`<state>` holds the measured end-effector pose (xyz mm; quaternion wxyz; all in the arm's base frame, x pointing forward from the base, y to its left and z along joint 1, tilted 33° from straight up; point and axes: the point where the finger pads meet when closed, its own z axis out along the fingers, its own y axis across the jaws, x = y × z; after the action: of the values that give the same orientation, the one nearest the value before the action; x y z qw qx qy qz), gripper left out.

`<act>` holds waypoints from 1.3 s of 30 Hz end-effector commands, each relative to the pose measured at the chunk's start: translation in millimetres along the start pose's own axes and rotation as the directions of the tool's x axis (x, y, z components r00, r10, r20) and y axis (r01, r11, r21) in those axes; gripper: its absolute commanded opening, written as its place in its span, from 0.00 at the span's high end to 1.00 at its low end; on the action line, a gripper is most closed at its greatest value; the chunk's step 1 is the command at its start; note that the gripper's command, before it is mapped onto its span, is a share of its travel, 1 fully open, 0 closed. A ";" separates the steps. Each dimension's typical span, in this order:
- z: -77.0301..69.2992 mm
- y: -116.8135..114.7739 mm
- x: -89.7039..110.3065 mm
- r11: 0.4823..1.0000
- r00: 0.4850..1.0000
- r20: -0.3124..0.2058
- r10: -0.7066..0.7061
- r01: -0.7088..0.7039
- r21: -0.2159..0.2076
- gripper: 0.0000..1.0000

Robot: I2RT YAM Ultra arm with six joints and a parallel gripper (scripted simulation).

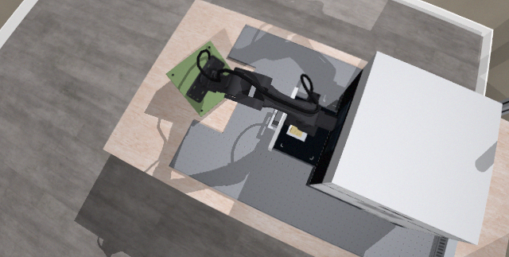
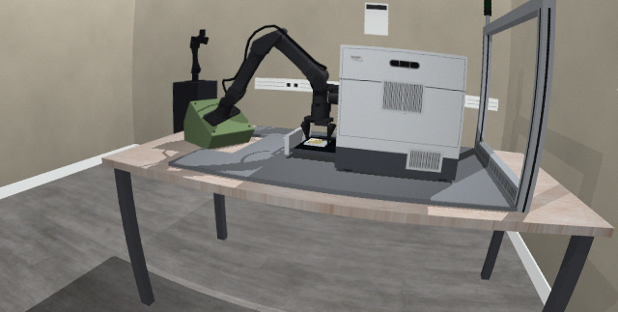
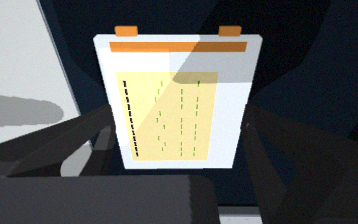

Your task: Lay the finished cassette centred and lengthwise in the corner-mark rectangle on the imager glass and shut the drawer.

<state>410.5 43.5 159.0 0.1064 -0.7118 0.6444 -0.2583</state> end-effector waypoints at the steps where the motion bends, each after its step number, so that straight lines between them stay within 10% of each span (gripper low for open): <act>1: 3.1 -0.7 -2.5 1.000 1.000 0.016 -0.003 0.003 0.001 1.00; 39: 1.3 -3.7 -1.3 1.000 1.000 0.010 0.002 -0.002 0.014 1.00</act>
<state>413.4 42.5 154.6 0.1069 -0.7110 0.6451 -0.2585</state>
